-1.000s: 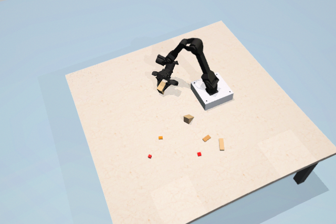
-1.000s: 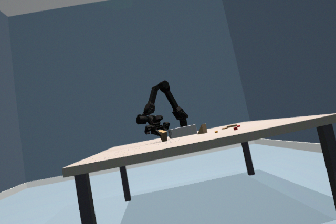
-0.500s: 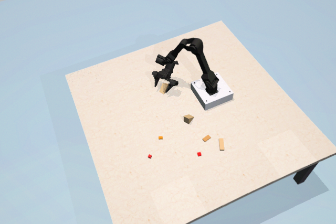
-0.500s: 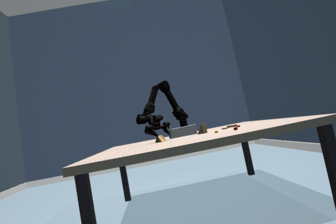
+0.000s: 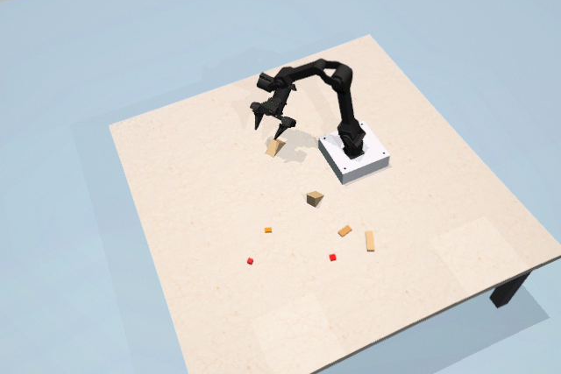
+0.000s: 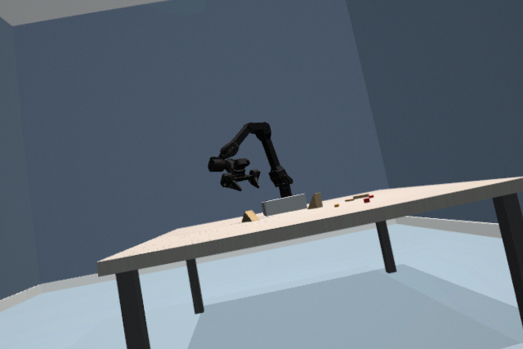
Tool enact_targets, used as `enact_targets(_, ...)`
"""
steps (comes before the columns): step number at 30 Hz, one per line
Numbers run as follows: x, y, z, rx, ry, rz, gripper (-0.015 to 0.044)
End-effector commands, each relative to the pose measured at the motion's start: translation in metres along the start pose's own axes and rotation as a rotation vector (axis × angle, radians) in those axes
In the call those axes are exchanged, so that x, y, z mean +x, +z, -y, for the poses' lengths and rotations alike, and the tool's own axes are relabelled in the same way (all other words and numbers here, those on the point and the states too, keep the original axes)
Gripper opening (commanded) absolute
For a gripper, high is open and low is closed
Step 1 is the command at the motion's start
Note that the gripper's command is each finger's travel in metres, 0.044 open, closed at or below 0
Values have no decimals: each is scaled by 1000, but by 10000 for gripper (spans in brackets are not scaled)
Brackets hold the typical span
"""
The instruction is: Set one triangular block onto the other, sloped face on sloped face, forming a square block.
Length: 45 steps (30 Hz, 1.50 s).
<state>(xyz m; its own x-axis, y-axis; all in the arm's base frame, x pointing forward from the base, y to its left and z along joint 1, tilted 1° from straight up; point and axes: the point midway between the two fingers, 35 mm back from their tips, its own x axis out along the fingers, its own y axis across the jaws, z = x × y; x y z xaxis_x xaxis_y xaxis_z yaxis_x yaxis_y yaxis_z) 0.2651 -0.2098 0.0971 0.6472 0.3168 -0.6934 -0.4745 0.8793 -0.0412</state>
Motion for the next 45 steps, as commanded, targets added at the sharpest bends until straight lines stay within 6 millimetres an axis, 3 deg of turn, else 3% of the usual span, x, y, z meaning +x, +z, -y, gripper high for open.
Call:
enact_targets(1, 12, -3, 0, 44, 51, -99, 440)
enact_targets(9, 62, -17, -12, 179, 223, -834, 440)
enact_targets(15, 76, -2, -9, 27, 101, -1390, 440)
enact_targets(17, 79, 6, -7, -34, 47, -1487, 440)
enact_targets(31, 80, 6, -6, -42, 40, -1499, 440)
enact_targets(45, 82, -89, -6, 1, 12, -1583, 440)
